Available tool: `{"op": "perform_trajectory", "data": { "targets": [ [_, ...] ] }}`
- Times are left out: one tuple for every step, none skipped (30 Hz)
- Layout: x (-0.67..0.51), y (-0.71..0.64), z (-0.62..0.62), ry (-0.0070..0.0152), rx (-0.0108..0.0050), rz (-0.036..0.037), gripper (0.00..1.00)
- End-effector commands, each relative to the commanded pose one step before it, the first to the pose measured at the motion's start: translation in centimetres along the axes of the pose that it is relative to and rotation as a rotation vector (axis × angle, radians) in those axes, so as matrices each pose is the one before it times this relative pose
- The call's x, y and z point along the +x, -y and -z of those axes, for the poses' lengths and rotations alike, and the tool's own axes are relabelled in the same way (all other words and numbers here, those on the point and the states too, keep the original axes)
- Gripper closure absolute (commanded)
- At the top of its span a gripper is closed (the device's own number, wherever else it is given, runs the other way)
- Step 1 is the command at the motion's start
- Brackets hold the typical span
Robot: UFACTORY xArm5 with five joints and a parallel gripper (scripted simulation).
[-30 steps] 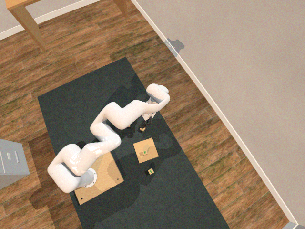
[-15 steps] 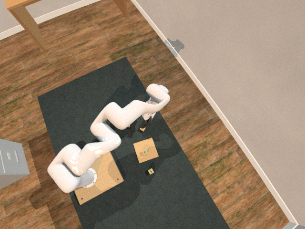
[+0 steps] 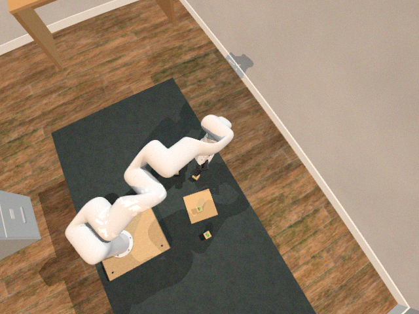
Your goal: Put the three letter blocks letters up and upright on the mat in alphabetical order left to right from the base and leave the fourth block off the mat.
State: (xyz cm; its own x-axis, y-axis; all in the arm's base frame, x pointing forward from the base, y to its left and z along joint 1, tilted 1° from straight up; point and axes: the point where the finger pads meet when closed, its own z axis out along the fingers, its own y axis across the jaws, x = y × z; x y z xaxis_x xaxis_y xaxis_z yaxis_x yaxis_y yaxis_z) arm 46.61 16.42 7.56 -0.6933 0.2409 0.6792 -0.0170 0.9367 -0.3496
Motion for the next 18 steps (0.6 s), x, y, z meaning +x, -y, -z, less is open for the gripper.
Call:
{"op": "perform_trajectory", "data": {
  "targets": [
    [0.058, 0.028, 0.171, 0.00376, -0.00192, 0.00004, 0.0],
    [0.0, 0.0, 0.0, 0.0, 0.0, 0.0, 0.0],
    [0.0, 0.0, 0.0, 0.0, 0.0, 0.0, 0.0],
    [0.0, 0.0, 0.0, 0.0, 0.0, 0.0, 0.0],
    [0.0, 0.0, 0.0, 0.0, 0.0, 0.0, 0.0],
    [0.0, 0.0, 0.0, 0.0, 0.0, 0.0, 0.0],
    [0.0, 0.0, 0.0, 0.0, 0.0, 0.0, 0.0],
    [0.0, 0.0, 0.0, 0.0, 0.0, 0.0, 0.0],
    [0.0, 0.0, 0.0, 0.0, 0.0, 0.0, 0.0],
    [0.0, 0.0, 0.0, 0.0, 0.0, 0.0, 0.0],
    [0.0, 0.0, 0.0, 0.0, 0.0, 0.0, 0.0],
    [0.0, 0.0, 0.0, 0.0, 0.0, 0.0, 0.0],
    [0.0, 0.0, 0.0, 0.0, 0.0, 0.0, 0.0],
    [0.0, 0.0, 0.0, 0.0, 0.0, 0.0, 0.0],
    [0.0, 0.001, 0.001, 0.00002, -0.00002, -0.00009, 0.0],
    [0.001, 0.004, 0.005, 0.00013, -0.00013, -0.0006, 0.0],
    [0.002, 0.011, 0.015, 0.00035, -0.00034, -0.00157, 0.0],
    [0.003, 0.021, 0.027, 0.00067, -0.00065, -0.00298, 0.0]
  ]
}}
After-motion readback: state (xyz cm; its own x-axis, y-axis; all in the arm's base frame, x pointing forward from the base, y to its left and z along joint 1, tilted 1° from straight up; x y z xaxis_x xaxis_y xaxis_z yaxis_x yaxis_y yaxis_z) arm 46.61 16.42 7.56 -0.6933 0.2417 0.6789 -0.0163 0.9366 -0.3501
